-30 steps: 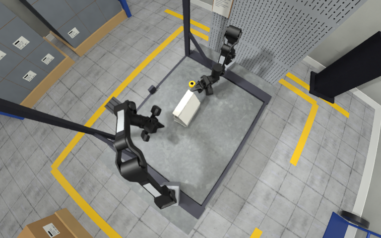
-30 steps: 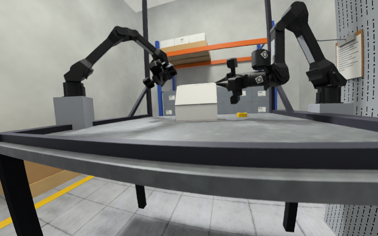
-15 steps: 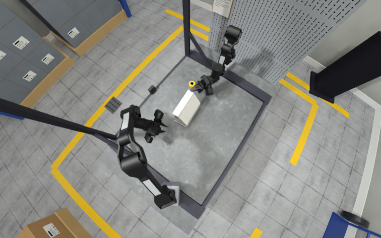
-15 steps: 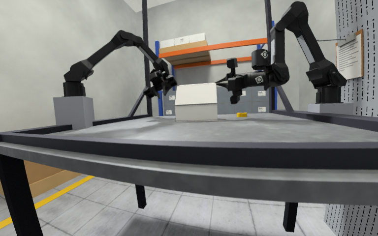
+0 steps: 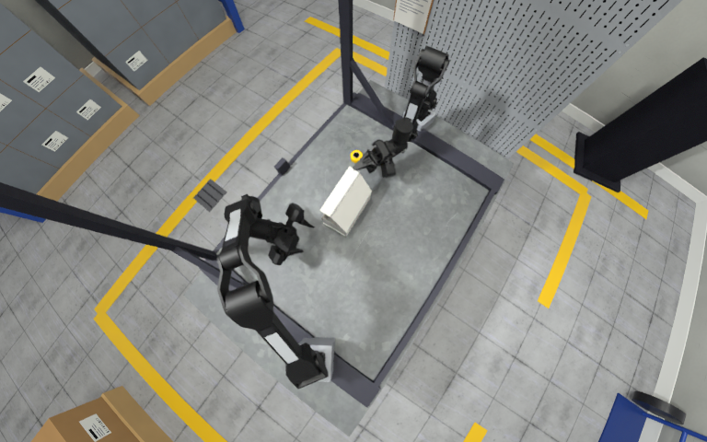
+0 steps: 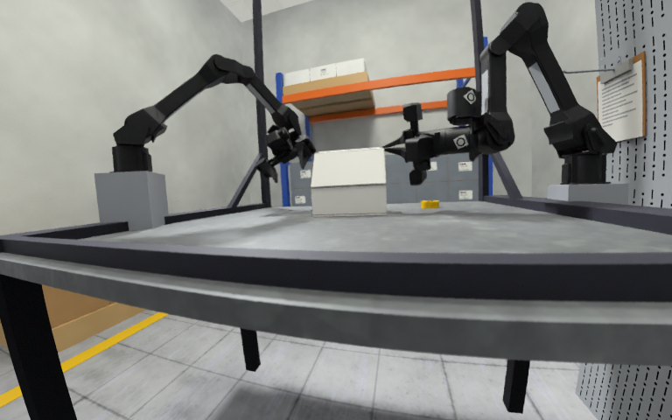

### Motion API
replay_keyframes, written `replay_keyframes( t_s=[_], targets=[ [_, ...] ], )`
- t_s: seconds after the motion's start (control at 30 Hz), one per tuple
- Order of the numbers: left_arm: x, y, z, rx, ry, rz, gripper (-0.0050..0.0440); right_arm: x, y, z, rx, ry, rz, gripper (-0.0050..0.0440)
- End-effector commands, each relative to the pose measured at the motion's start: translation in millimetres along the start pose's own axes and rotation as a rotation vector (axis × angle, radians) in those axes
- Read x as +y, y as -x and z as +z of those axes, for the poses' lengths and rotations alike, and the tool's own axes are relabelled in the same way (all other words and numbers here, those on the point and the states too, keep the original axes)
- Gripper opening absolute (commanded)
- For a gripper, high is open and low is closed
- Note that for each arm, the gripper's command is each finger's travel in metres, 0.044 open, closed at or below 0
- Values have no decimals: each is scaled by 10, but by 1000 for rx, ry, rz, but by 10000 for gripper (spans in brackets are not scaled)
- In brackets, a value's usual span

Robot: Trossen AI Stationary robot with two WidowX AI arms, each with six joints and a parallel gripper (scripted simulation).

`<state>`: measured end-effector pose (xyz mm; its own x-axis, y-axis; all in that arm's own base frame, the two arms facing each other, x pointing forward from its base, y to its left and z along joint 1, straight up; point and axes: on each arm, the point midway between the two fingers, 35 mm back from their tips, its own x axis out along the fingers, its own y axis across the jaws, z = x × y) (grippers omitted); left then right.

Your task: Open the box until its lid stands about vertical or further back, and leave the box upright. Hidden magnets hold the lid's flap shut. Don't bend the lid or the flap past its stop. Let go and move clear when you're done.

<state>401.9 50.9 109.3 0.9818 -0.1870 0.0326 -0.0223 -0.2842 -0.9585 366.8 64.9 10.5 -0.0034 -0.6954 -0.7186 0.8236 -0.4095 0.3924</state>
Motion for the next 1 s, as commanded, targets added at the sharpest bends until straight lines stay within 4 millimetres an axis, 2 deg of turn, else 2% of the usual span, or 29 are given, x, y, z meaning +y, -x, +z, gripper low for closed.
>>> replay_keyframes(
  t_s=[0.0,0.4,0.87,0.93,0.97],
  targets=[
    [-47,-5,-13,6,-6,-12,10,67,75,22,22,-21,11,440],
    [-47,-5,-13,6,-6,-12,10,114,41,-12,17,-16,9,440],
    [-47,-5,-13,6,-6,-12,10,230,-4,-55,14,-13,8,104],
    [-47,-5,-13,6,-6,-12,10,230,-4,-55,14,-13,8,104],
    [-47,-5,-13,6,-6,-12,10,272,46,-32,27,-24,13,80]
  ],
)
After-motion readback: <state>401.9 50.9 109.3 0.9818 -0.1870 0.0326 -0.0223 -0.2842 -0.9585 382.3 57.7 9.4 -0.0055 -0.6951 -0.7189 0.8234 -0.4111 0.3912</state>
